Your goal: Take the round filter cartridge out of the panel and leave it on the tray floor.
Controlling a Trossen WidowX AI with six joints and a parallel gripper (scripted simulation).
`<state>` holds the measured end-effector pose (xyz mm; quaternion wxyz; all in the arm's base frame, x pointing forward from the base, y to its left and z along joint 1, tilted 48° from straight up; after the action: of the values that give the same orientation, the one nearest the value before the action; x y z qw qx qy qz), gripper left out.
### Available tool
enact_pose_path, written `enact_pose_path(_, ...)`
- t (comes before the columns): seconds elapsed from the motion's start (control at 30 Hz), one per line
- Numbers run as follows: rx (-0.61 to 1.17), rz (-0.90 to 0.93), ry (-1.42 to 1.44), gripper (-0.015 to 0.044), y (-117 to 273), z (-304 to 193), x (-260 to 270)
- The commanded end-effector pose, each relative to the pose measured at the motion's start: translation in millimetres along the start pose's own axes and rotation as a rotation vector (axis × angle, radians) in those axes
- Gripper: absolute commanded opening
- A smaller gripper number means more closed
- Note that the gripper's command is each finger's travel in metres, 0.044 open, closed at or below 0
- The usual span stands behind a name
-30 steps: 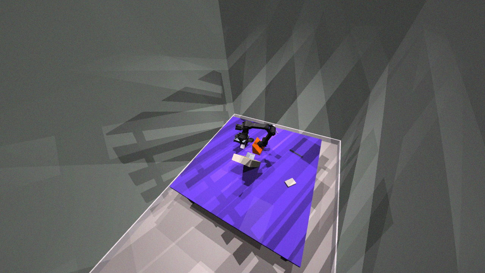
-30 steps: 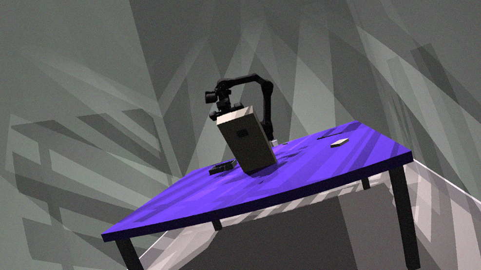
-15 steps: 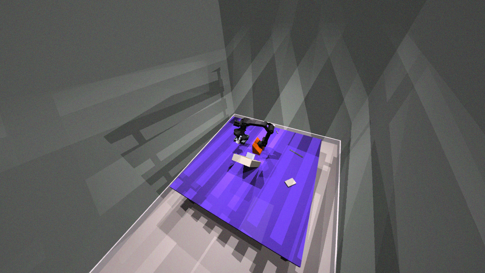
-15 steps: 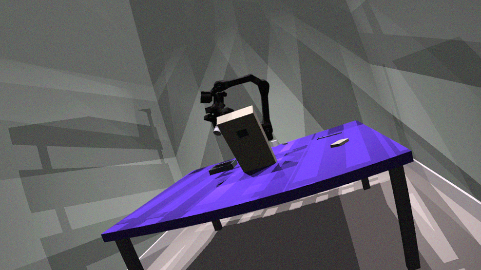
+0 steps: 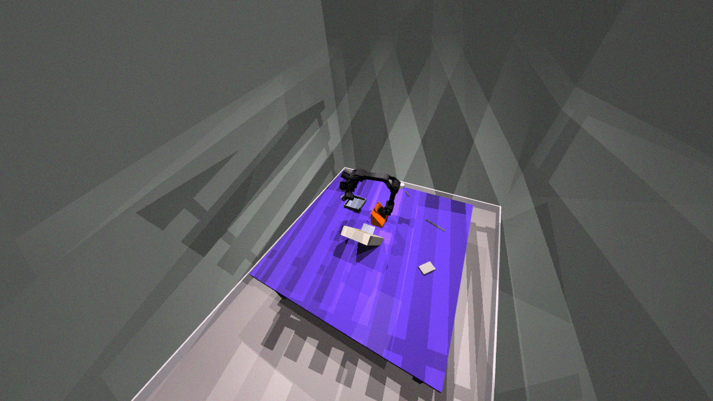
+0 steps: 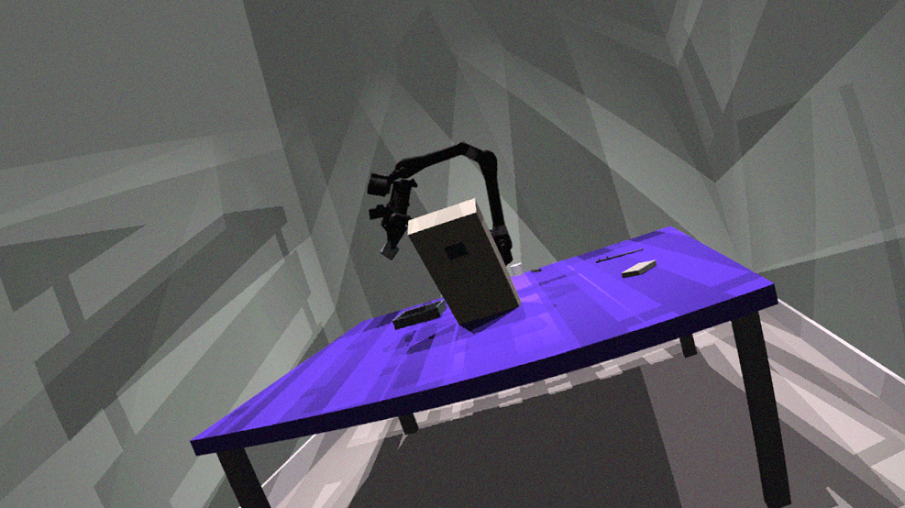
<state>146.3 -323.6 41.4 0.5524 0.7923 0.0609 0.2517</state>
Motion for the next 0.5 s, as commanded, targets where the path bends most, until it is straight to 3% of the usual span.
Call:
enact_pose_path(0.0,-0.023,-0.024,-0.05,0.0,2,4,-6)
enact_pose_path(0.47,-0.041,-0.137,-0.241,0.0,-35,-19,-67)
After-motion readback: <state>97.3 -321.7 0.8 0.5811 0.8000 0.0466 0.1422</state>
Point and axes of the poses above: the point midway between the two fingers, 35 mm back from their tips, its own y axis back along the fingers, its own x axis across the jaws, z = x × y, the point moved 8 cm from there along y, back along the fingers, and after that the axes turned 5 degrees about -y, right-handed, at the moved point
